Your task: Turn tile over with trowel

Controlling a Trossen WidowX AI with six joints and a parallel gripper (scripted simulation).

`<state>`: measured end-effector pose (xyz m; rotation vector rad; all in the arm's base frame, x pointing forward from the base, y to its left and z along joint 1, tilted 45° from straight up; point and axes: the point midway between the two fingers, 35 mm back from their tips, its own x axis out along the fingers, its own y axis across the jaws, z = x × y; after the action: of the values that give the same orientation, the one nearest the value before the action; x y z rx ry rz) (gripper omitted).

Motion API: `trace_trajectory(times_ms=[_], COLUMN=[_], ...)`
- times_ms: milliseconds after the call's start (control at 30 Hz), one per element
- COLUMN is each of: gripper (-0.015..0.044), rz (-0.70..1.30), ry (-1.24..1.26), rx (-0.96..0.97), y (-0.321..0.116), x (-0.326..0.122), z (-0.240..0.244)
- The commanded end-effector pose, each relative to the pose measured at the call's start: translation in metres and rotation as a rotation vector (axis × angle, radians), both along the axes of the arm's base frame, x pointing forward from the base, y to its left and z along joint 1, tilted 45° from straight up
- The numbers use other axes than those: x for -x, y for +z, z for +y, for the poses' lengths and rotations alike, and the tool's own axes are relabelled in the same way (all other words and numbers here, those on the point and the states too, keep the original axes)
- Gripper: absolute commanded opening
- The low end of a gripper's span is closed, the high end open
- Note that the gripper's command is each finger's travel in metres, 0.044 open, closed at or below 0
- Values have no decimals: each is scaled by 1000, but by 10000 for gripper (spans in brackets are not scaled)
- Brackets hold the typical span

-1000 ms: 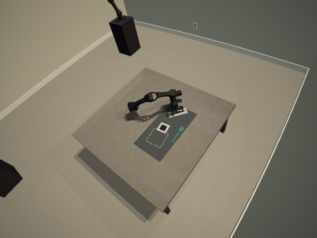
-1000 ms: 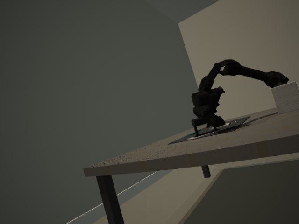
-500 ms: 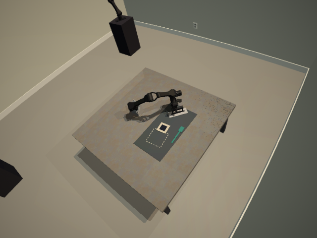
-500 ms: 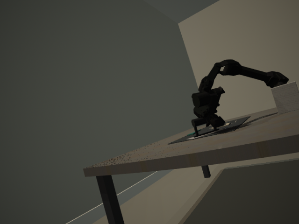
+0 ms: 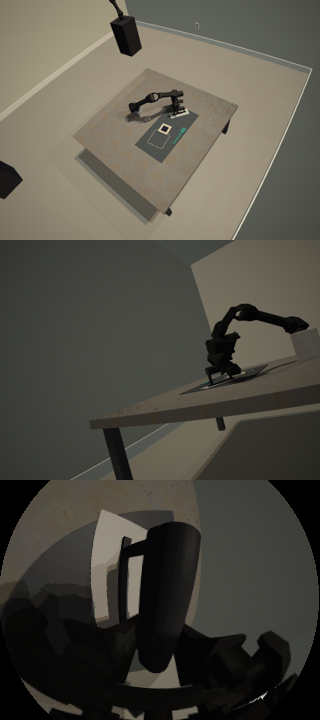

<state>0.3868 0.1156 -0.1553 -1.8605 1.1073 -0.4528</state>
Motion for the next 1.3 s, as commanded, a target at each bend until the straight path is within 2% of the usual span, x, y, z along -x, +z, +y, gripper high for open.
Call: trace_trajectory(times_ms=[0, 500, 1267], gripper=[0, 0, 0], rz=[-14, -15, 150], ry=[11, 8, -45], rx=[-9, -9, -75], y=[8, 40, 31], x=[-3, -2, 4], z=[11, 39, 16])
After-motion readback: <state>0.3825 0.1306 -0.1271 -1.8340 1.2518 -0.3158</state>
